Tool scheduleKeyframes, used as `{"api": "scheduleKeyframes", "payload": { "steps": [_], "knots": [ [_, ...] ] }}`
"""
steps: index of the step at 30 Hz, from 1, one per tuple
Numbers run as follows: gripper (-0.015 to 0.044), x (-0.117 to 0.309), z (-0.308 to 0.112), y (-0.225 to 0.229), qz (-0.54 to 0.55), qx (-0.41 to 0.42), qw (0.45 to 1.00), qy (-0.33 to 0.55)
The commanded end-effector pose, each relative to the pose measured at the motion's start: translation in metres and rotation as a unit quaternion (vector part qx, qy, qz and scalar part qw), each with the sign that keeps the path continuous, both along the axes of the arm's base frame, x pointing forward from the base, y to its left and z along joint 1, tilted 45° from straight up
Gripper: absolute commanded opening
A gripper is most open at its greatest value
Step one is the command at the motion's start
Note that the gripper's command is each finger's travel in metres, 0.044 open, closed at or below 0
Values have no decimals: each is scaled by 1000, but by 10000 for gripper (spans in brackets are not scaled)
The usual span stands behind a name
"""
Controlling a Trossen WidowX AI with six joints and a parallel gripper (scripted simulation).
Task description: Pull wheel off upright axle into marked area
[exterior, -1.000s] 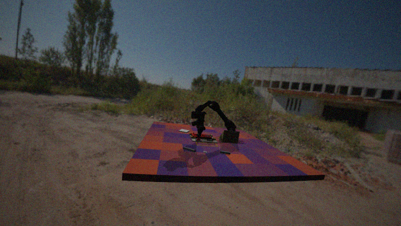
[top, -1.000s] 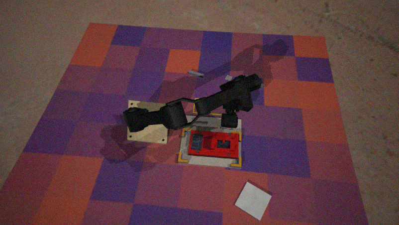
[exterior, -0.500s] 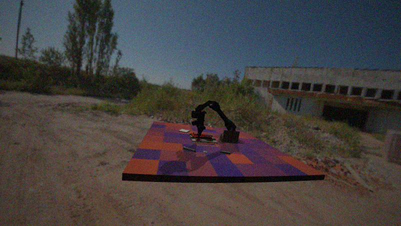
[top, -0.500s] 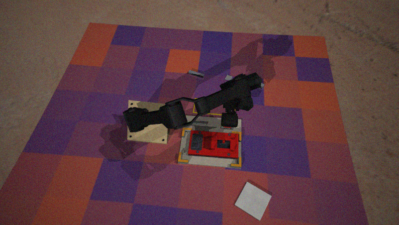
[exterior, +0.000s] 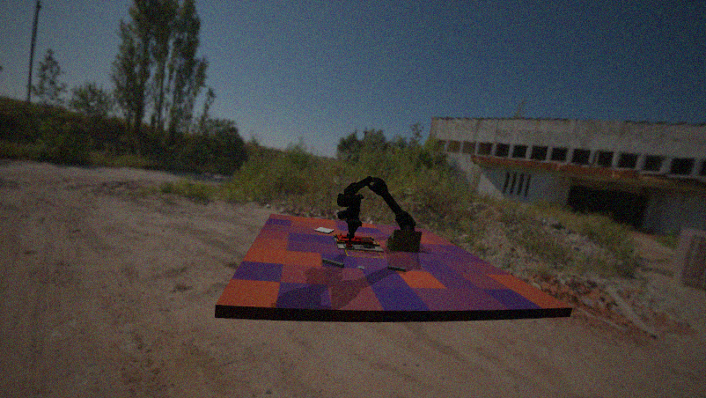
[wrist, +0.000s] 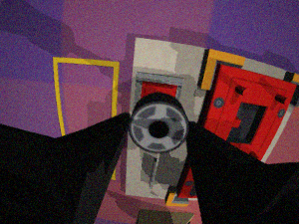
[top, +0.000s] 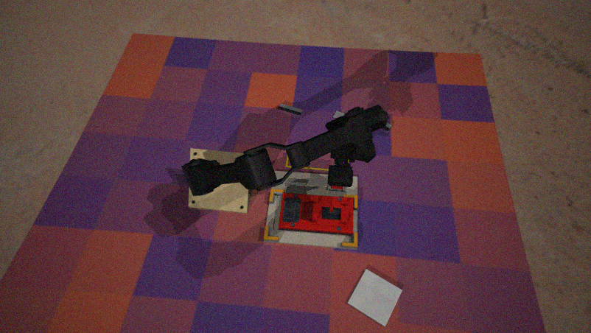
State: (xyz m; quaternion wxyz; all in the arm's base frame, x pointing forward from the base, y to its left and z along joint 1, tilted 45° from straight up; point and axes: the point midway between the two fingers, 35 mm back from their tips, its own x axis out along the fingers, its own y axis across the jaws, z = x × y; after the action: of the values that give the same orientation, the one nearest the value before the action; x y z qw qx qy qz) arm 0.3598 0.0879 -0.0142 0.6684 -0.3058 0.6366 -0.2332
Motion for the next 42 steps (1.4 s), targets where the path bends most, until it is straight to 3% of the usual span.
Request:
{"api": "scheduleKeyframes", "payload": {
  "steps": [1,23,42],
  "knots": [
    [0,0,1,1,-2,2,1000,-1],
    [0,-4,29,28,-1,2,1000,0],
    [0,-74,-34,86,-1,4,1000,1]
  ]
}}
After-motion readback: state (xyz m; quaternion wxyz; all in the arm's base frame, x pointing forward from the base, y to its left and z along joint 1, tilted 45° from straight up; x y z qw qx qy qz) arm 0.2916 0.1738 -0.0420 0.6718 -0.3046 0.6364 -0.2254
